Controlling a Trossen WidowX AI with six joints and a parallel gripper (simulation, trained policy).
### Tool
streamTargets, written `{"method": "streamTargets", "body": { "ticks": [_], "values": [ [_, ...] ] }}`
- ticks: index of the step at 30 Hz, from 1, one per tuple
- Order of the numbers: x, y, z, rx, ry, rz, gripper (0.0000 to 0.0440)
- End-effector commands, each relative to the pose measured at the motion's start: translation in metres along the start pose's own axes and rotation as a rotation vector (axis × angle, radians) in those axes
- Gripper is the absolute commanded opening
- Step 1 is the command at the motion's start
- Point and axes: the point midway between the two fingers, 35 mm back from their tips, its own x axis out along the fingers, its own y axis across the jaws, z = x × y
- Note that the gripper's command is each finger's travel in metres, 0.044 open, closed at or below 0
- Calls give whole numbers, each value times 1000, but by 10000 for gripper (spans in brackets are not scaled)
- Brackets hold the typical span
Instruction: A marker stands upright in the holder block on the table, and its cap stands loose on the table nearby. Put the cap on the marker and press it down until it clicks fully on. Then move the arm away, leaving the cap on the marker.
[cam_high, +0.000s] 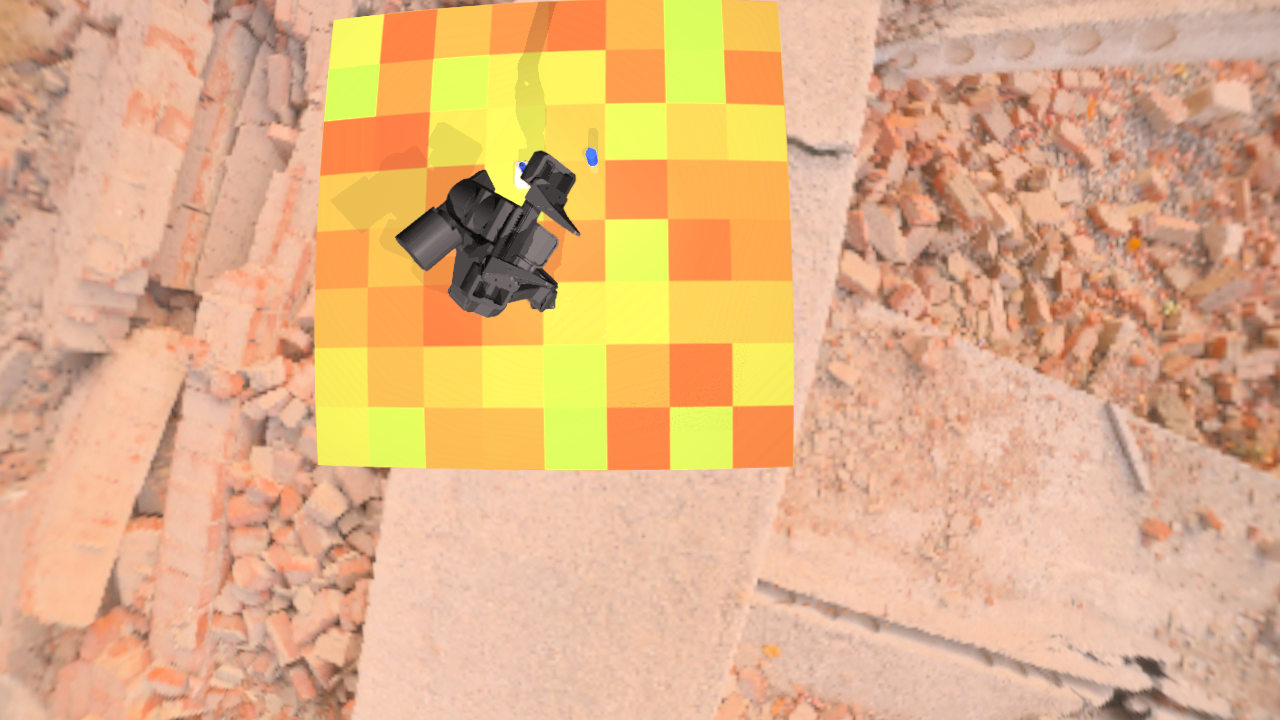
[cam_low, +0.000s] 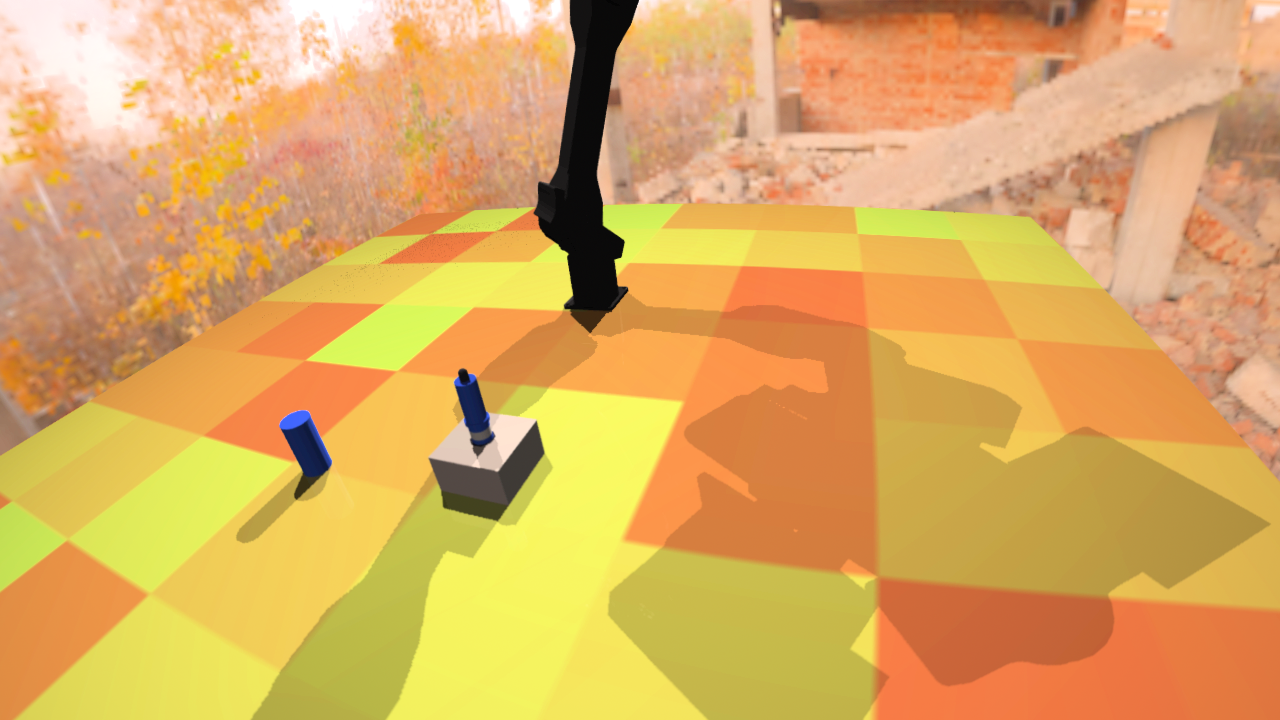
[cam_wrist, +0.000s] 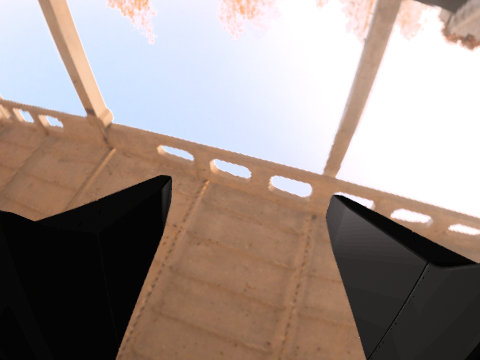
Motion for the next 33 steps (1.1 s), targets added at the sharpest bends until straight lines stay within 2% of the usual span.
{"method": "streamTargets", "body": {
  "ticks": [1, 33],
  "values": [
    [-1, -7, 1, -1, -7, -39, 292],
    [-32, -90, 31, -77, -108, -405, 299]
  ]
}}
